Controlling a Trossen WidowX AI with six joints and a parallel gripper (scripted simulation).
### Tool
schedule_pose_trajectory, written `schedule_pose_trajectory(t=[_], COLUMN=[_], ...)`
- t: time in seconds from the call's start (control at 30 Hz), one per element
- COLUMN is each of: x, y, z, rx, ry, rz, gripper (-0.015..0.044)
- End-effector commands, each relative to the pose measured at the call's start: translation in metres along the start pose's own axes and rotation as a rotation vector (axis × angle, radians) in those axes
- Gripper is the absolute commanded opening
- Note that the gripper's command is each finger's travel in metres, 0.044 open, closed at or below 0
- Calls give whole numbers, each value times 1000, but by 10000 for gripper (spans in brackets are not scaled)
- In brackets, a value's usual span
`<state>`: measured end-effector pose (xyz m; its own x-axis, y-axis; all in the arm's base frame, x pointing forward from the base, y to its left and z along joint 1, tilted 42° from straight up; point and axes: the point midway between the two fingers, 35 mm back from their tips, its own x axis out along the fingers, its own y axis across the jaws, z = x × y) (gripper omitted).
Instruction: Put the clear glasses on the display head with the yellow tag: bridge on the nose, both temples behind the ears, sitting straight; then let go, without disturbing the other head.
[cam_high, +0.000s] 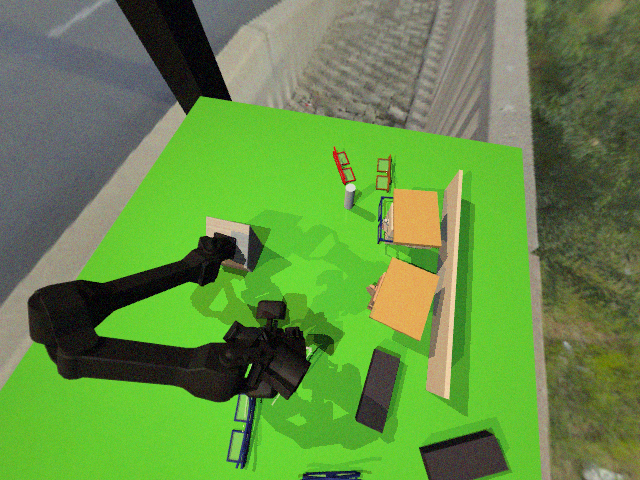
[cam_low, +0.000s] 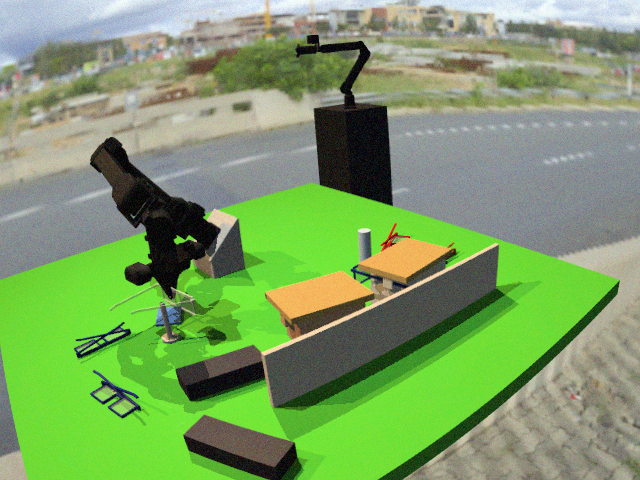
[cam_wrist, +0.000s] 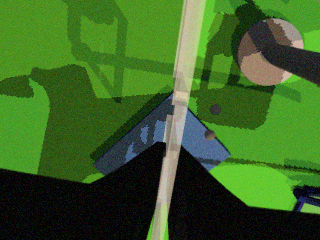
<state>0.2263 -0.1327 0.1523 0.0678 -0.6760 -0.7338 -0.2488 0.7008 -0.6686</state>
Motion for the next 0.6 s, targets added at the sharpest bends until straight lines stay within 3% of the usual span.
schedule_pose_trajectory(t=[0.0, 0.57], x=[0, 0], y=[3, 9], z=[-4, -12], rx=[3, 2], ry=[-1, -1], rz=[3, 3], gripper=[0, 0])
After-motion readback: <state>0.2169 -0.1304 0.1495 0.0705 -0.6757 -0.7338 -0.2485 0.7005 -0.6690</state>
